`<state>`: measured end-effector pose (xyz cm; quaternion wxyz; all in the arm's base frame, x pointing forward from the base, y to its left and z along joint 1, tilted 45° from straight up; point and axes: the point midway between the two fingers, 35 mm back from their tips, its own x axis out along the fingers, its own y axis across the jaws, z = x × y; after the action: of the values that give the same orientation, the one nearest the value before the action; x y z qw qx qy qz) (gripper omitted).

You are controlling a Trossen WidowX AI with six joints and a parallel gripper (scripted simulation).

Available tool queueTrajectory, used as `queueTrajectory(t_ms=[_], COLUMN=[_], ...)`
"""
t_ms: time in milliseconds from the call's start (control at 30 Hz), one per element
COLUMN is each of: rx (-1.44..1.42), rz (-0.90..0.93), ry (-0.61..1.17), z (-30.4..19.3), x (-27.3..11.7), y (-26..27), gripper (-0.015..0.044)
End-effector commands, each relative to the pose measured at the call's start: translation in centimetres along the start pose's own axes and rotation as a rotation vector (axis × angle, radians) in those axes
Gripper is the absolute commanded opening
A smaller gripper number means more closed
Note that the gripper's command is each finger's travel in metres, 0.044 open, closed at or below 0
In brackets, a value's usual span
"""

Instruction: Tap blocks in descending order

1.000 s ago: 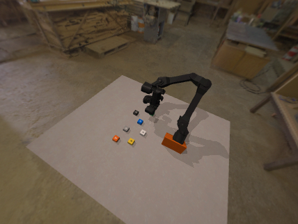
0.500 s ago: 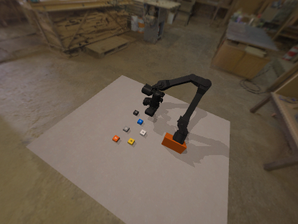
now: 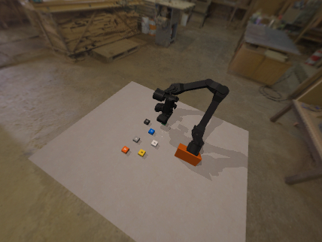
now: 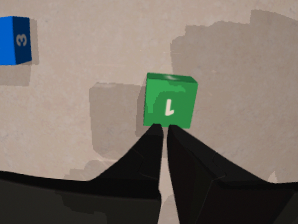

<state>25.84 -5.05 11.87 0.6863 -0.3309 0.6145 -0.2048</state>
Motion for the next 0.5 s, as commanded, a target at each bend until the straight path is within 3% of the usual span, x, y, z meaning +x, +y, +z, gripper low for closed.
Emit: queueTrajectory(t_ms=[0, 167, 333, 467], rx=[0.004, 0.003, 0.003, 0.0], rz=[0.002, 0.0, -0.002, -0.005], ry=[-0.004, -0.002, -0.003, -0.007], z=[0.2, 0.0, 0.7, 5.0], x=[-2.1, -8.0, -8.4, -8.8], y=[0.0, 0.0, 0.2, 1.6], gripper=[0.002, 0.002, 0.002, 0.002])
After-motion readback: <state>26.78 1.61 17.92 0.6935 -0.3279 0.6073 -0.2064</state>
